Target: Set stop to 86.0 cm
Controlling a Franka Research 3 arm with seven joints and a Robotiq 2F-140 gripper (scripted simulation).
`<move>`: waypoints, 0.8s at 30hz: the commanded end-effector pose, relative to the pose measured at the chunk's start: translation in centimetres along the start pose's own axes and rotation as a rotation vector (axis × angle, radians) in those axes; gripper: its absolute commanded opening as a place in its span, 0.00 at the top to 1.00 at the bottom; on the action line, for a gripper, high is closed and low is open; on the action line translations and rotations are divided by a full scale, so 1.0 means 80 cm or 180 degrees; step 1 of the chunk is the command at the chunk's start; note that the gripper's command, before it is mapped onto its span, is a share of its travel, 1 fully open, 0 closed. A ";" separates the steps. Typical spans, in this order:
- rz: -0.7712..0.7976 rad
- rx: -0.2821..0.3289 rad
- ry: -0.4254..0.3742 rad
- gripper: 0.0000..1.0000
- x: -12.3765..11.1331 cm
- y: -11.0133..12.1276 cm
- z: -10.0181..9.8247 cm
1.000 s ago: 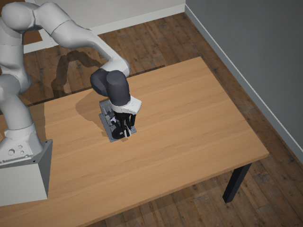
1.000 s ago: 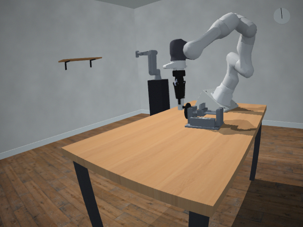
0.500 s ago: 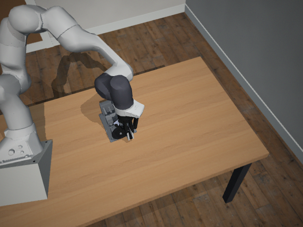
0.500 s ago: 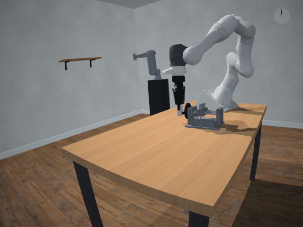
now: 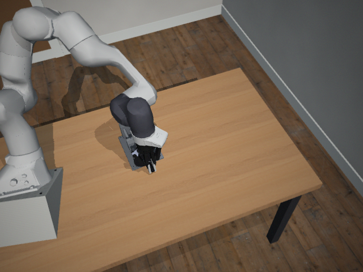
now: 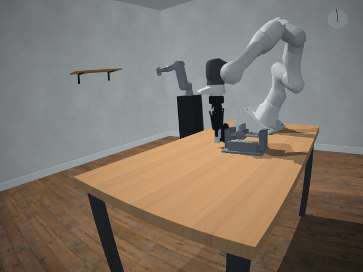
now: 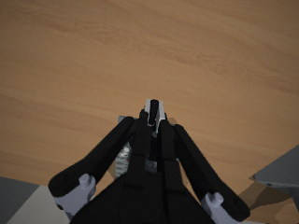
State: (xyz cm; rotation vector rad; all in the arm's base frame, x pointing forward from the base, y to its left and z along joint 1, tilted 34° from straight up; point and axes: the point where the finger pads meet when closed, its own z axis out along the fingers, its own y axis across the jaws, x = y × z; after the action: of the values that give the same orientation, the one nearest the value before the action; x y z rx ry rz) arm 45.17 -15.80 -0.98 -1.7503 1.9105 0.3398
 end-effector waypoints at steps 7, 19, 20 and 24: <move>-0.0042 -0.0006 -0.0014 0.96 0.000 0.030 0.002; -0.0042 -0.0006 -0.0014 0.96 0.000 0.053 -0.016; -0.0042 -0.0006 -0.0014 0.96 0.001 0.055 -0.019; -0.0042 -0.0006 -0.0014 0.96 0.001 0.059 -0.031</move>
State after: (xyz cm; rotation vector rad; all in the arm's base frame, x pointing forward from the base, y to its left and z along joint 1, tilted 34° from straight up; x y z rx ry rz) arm 40.60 -16.11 -0.37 -1.7558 1.9046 0.3396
